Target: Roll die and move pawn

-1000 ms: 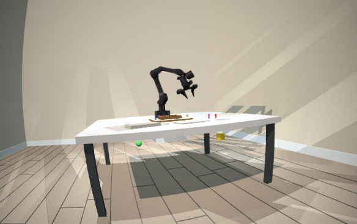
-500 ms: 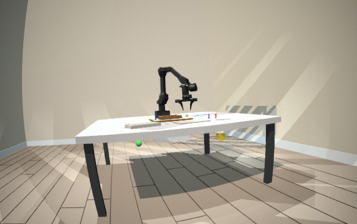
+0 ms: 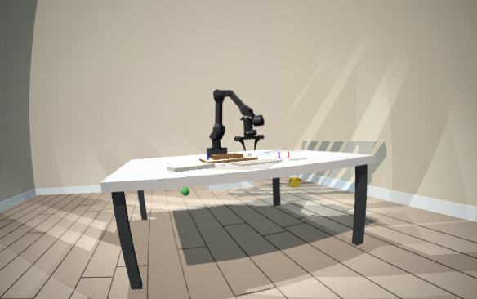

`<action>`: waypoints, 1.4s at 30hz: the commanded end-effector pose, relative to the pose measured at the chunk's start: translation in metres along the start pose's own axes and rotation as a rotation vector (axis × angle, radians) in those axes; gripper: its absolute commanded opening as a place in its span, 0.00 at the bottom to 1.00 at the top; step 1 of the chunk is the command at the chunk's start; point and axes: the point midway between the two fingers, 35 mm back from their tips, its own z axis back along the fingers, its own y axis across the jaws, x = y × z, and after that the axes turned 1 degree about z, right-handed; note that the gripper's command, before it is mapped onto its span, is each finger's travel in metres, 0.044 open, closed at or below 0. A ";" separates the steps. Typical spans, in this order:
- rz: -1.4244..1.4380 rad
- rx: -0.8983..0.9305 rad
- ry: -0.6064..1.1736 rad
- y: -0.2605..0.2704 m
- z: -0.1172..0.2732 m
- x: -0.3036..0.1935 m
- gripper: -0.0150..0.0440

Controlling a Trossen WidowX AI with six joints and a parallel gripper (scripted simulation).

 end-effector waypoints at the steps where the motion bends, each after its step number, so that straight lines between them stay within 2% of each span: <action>1: -0.006 -0.010 0.010 -0.002 -0.009 -0.002 0.72; 12: -0.006 -0.010 0.010 -0.003 -0.024 -0.002 0.72; 18: -0.006 -0.010 0.010 -0.003 -0.024 -0.002 0.45; 24: -0.006 -0.010 0.010 -0.003 -0.024 -0.002 0.39; 27: -0.006 -0.010 0.010 -0.002 -0.020 -0.002 0.25; 42: -0.006 -0.009 0.009 0.007 0.070 0.007 0.25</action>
